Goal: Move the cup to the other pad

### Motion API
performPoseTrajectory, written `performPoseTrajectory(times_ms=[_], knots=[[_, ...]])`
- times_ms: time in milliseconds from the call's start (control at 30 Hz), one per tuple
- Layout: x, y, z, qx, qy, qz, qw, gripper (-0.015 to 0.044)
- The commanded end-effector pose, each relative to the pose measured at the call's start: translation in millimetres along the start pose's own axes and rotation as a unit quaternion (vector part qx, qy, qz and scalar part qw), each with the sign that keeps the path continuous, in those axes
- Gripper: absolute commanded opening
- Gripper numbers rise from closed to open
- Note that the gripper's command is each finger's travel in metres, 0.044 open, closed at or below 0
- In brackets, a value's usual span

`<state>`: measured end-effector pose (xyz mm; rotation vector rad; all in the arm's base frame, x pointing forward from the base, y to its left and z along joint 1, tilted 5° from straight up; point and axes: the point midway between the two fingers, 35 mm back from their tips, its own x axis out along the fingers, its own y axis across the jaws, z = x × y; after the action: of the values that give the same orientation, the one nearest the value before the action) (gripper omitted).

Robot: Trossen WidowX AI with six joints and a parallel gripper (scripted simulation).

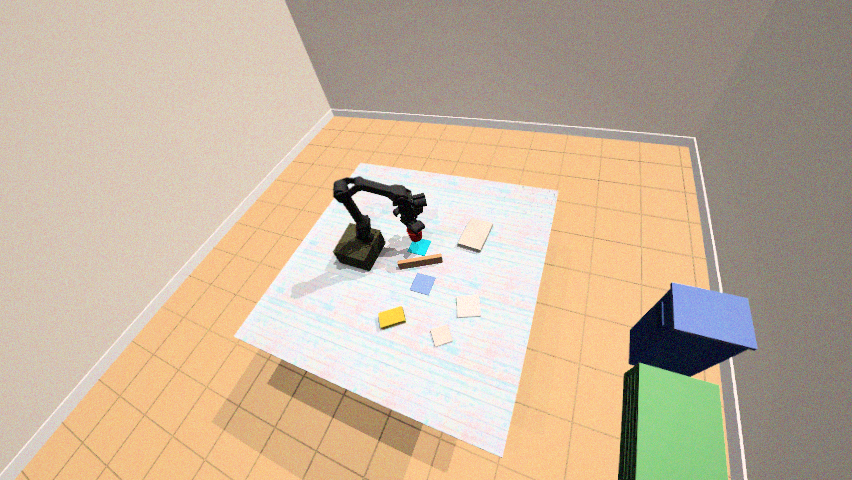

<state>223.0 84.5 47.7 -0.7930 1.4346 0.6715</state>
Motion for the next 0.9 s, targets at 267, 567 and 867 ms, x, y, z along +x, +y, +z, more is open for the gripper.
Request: performPoseTrajectory(times_ms=[267, 567, 867], knots=[[16.9, 1.6, 1.0, 0.002, 0.002, -0.002, 1.000, 0.0000], [31.6, 2.2, 1.8, 0.002, 0.002, -0.002, 1.000, 0.0000], [45.3, 2.9, 2.2, 0.002, 0.002, -0.002, 1.000, 0.0000]])
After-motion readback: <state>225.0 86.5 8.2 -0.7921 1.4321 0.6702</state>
